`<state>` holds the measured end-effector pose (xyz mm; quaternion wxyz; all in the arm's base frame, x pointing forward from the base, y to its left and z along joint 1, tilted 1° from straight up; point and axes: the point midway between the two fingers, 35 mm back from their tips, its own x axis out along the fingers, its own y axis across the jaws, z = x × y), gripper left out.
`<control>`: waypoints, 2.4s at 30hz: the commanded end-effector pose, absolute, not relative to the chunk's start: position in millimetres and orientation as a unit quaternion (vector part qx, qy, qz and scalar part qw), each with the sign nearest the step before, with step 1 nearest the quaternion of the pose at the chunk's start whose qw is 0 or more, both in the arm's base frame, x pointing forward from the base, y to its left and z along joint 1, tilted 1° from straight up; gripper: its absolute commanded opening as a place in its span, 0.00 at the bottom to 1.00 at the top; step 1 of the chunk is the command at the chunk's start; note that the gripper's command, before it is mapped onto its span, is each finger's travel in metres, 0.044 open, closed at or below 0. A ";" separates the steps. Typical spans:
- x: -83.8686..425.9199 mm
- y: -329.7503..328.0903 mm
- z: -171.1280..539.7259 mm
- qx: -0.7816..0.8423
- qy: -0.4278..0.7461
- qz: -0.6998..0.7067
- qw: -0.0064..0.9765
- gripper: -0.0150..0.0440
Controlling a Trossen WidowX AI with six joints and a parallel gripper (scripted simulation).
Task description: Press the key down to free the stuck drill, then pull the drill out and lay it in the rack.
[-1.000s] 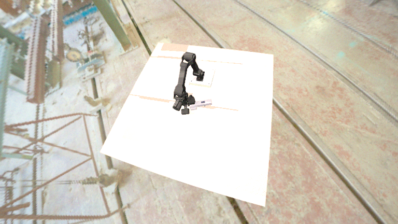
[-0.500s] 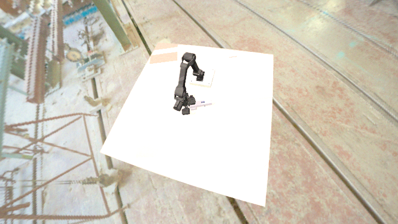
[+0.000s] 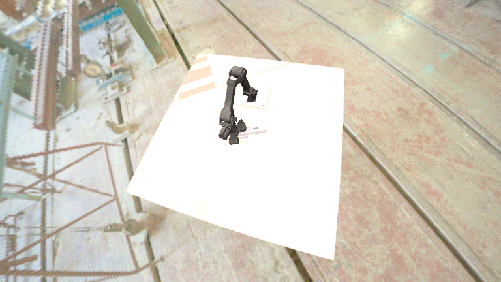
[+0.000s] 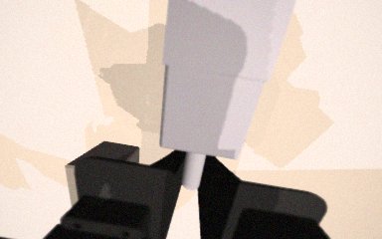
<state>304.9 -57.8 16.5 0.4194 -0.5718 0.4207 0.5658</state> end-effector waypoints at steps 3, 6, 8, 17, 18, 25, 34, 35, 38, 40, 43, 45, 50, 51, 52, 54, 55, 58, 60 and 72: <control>306.3 -62.5 16.3 -0.570 0.422 0.565 0.421 0.25; 307.1 -64.7 16.3 -0.570 0.423 0.565 0.421 0.25; 307.7 -66.4 16.3 -0.570 0.423 0.565 0.421 0.25; 311.8 -77.2 16.5 -0.571 0.423 0.565 0.421 0.25; 312.4 -78.9 16.5 -0.571 0.423 0.565 0.420 0.25; 315.2 -86.9 16.7 -0.571 0.423 0.564 0.420 0.25; 319.4 -100.5 16.5 -0.571 0.423 0.564 0.420 0.25; 319.5 -101.0 16.5 -0.571 0.423 0.564 0.420 0.25; 316.5 -96.9 14.5 -0.568 0.425 0.565 0.422 0.39; 316.5 -96.9 14.5 -0.568 0.425 0.565 0.422 0.48; 316.5 -96.9 14.5 -0.568 0.425 0.565 0.422 0.61; 316.5 -96.9 14.5 -0.568 0.425 0.565 0.422 0.70; 315.8 -94.0 13.7 -0.571 0.423 0.564 0.420 0.92; 315.7 -93.3 13.7 -0.571 0.423 0.564 0.420 0.97; 315.8 -92.8 13.6 -0.571 0.423 0.564 0.420 1.00; 315.9 -91.8 13.6 -0.571 0.423 0.564 0.420 1.00; 315.8 -91.2 13.6 -0.571 0.423 0.564 0.420 1.00; 315.6 -89.6 13.3 -0.571 0.423 0.564 0.420 1.00; 315.4 -88.5 13.1 -0.571 0.423 0.564 0.420 1.00; 313.8 -83.0 11.5 -0.571 0.423 0.565 0.420 1.00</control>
